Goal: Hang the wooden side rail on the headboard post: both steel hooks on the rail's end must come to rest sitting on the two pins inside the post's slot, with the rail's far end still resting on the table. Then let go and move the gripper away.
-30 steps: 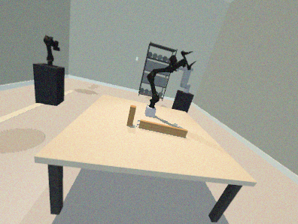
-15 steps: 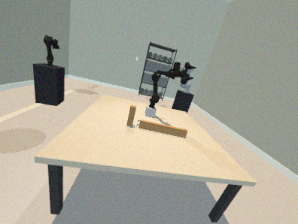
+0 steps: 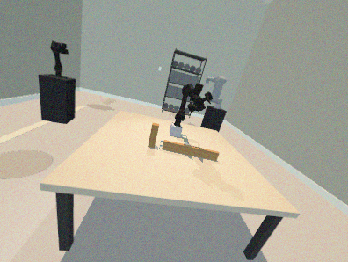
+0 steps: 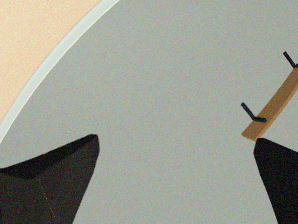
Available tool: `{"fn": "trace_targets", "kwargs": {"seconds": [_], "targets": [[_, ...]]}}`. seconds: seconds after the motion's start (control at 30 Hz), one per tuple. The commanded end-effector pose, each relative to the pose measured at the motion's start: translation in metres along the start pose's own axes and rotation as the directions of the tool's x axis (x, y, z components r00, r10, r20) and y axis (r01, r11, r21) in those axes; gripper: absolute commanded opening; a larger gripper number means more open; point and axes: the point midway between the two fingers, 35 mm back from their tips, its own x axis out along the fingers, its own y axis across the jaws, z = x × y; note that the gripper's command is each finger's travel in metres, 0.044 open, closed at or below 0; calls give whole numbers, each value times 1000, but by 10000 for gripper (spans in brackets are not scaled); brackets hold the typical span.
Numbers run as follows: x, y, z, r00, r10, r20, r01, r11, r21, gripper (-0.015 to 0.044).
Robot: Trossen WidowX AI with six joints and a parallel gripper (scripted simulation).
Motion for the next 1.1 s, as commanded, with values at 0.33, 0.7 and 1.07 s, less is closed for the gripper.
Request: {"fn": "trace_targets", "kwargs": {"seconds": [0.33,0.7,1.07], "targets": [[-40,218,15,820,564,94,-516,801,-305,440],[-105,309,47,617,753,228,-631,646,-429,440],[-105,309,47,617,753,228,-631,646,-429,440]]}}
